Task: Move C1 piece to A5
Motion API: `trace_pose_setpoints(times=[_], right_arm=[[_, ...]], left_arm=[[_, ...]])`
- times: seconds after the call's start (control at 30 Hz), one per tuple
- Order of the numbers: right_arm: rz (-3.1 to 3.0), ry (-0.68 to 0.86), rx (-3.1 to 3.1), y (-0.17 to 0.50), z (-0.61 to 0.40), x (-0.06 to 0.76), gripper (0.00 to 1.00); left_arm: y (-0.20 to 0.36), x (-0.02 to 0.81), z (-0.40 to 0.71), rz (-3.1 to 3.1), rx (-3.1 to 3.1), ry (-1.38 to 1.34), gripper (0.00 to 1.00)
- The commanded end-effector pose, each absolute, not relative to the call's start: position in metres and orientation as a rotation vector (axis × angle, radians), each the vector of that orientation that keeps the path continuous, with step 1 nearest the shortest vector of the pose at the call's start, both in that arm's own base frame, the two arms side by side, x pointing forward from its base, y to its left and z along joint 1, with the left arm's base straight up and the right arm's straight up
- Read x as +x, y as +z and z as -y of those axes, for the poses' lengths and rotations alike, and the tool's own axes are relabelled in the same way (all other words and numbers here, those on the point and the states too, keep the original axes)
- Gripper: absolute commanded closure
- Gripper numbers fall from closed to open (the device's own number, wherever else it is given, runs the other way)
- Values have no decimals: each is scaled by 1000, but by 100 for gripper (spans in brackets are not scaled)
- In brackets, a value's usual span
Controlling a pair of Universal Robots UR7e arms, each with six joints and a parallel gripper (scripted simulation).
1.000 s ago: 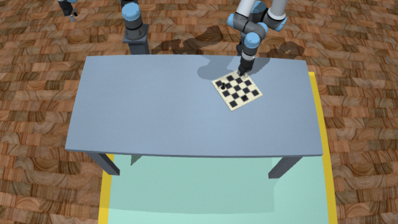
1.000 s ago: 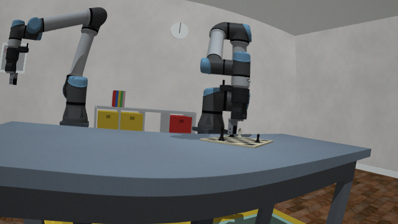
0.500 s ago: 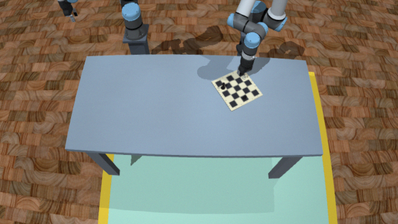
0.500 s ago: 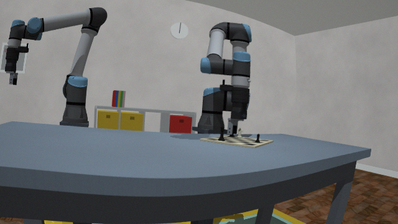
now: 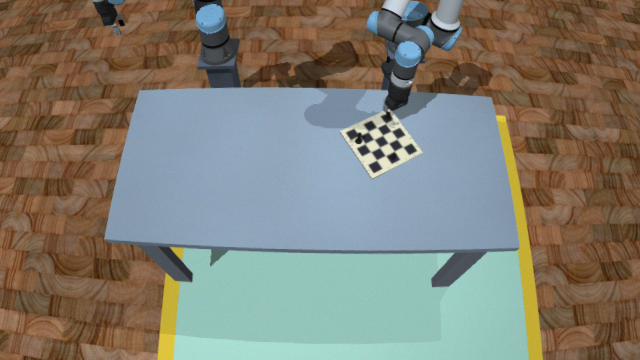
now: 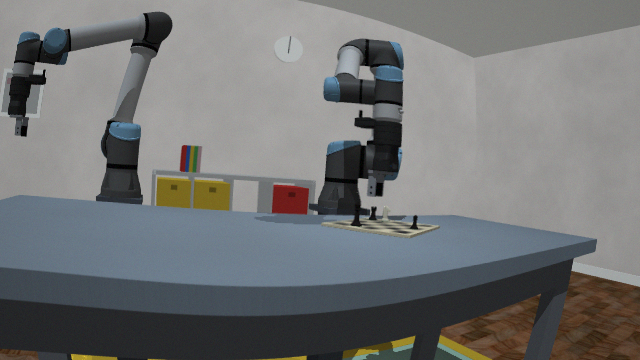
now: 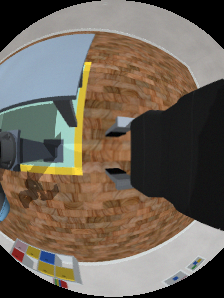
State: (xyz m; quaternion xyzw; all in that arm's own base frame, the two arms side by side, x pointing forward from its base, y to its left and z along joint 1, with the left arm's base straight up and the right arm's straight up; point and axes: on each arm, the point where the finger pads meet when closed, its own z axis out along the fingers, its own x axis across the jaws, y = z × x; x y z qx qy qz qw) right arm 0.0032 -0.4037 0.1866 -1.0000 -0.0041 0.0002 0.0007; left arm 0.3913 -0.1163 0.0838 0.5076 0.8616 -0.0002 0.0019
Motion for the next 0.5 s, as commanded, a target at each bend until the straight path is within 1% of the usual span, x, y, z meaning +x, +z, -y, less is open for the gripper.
trace_pose_setpoints(times=[0.0,0.17,0.37,0.4,0.47], right_arm=[[13,0,-3142,187,404,3,0],[13,0,-3142,187,404,3,0],[13,0,-3142,187,404,3,0],[13,0,-3142,187,404,3,0],[13,0,-3142,187,404,3,0]], left_arm=[[100,391,116,-2706,1594,0,27],[119,391,116,-2706,1594,0,27],[124,391,116,-2706,1594,0,27],[124,391,116,-2706,1594,0,0],[124,391,116,-2706,1594,0,0]])
